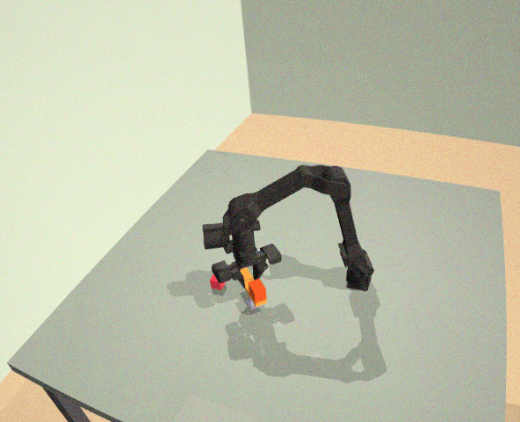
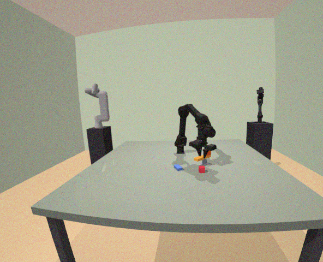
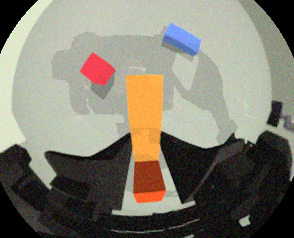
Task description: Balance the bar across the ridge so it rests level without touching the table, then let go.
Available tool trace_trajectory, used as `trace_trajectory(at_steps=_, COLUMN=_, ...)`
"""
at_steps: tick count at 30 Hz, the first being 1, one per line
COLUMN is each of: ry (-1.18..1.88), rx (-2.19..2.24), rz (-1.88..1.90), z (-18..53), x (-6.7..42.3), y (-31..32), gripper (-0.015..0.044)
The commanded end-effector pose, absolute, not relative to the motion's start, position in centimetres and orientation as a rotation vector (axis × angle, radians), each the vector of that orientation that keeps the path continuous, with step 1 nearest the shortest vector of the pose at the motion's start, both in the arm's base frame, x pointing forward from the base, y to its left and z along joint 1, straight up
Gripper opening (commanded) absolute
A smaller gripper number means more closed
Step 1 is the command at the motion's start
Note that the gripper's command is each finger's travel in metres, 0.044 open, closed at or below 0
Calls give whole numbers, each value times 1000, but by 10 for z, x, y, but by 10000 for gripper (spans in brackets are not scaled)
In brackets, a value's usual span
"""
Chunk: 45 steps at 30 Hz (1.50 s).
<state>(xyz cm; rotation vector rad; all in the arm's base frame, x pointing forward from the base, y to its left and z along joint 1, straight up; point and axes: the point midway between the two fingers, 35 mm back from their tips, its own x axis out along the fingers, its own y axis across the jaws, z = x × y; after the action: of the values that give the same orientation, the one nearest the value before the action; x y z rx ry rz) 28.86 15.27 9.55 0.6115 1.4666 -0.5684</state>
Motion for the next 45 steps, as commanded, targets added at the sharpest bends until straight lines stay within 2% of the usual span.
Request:
trace_trajectory(at_steps=1, ry=1465, rx=612, rz=-570, z=95, x=289, y=153, gripper=0)
trace_trajectory(at_steps=45, ry=1465, rx=612, rz=-570, z=91, x=288, y=153, gripper=0)
